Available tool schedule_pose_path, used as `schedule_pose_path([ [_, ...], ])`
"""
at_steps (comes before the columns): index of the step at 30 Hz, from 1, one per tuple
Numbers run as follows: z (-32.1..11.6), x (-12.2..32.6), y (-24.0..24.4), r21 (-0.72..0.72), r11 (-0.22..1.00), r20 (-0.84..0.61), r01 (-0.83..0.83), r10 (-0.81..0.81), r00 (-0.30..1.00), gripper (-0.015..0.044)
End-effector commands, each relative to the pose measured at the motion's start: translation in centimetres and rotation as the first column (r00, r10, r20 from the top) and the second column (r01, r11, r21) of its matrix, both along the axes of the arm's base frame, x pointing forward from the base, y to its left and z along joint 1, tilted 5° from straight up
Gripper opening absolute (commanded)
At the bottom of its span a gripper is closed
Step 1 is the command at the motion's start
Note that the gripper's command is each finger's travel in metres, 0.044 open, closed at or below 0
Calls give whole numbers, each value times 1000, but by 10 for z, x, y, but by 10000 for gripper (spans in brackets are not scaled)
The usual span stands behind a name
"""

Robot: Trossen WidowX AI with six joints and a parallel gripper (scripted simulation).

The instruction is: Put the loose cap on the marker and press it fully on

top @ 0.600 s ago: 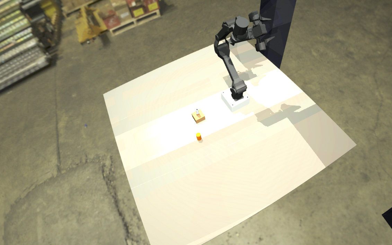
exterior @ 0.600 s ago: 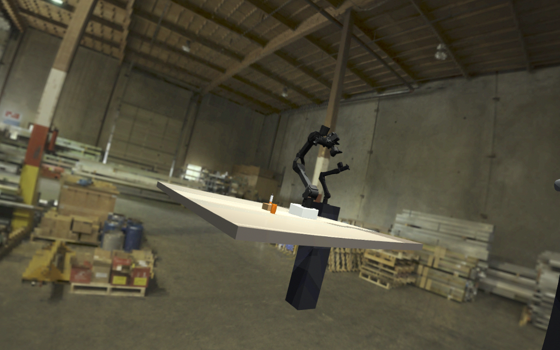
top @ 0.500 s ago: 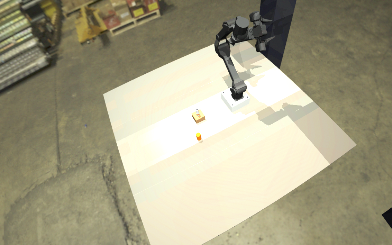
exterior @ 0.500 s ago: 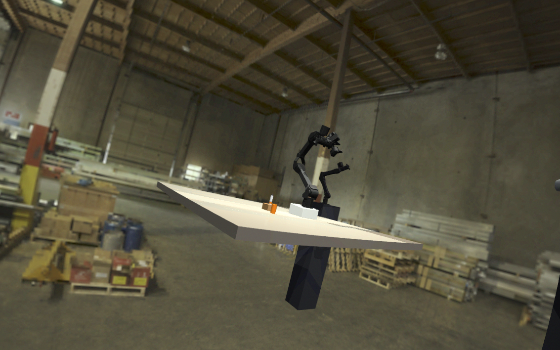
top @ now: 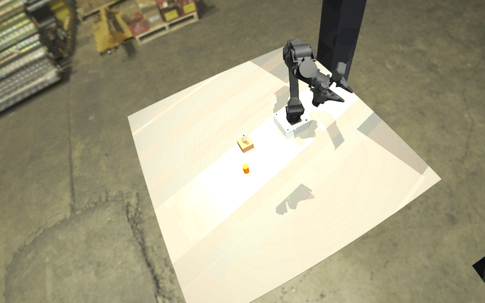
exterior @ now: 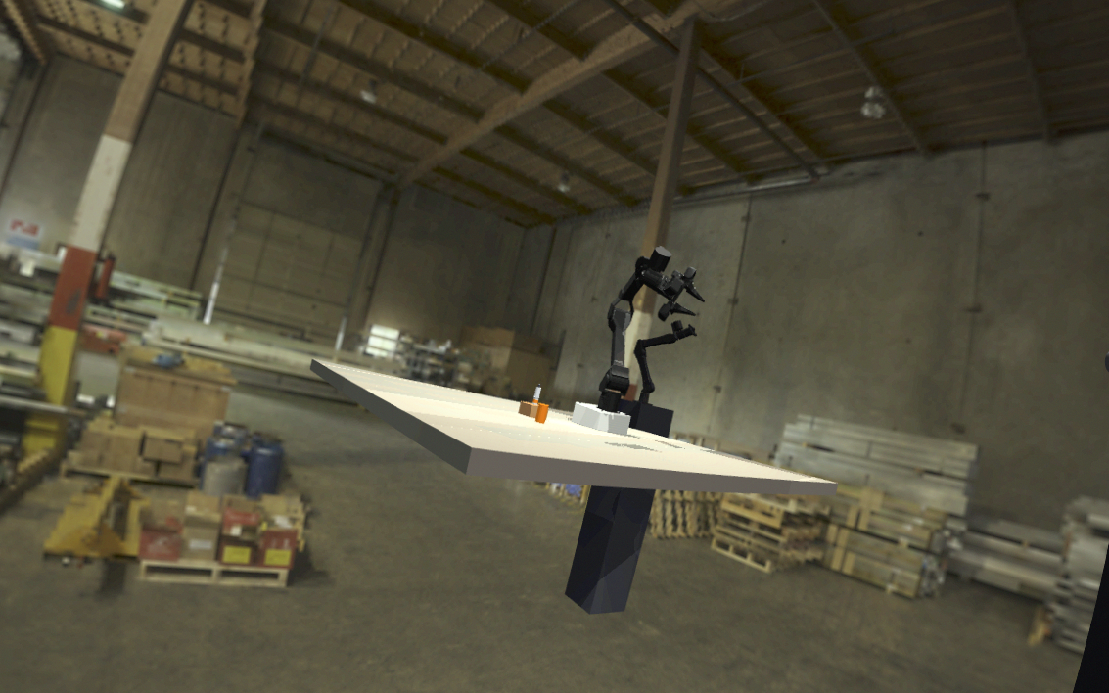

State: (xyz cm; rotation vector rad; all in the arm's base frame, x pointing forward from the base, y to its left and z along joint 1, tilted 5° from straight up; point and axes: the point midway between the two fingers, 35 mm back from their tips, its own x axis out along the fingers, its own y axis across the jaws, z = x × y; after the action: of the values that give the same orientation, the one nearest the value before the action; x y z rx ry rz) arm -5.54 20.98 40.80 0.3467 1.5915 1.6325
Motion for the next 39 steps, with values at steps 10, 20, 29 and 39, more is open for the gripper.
schedule_pose_path([
  [10, -99, 176, 71, -510, 622, 42, 595, -673, 739, 243],
  [20, -197, 317, 27, -735, -22, 264, 677, -930, 256, 243],
  [29, -285, 393, -65, -736, -544, 535, 403, -832, -147, 243],
  [39, -323, 396, -72, -728, -574, 555, 376, -814, -169, 243],
])
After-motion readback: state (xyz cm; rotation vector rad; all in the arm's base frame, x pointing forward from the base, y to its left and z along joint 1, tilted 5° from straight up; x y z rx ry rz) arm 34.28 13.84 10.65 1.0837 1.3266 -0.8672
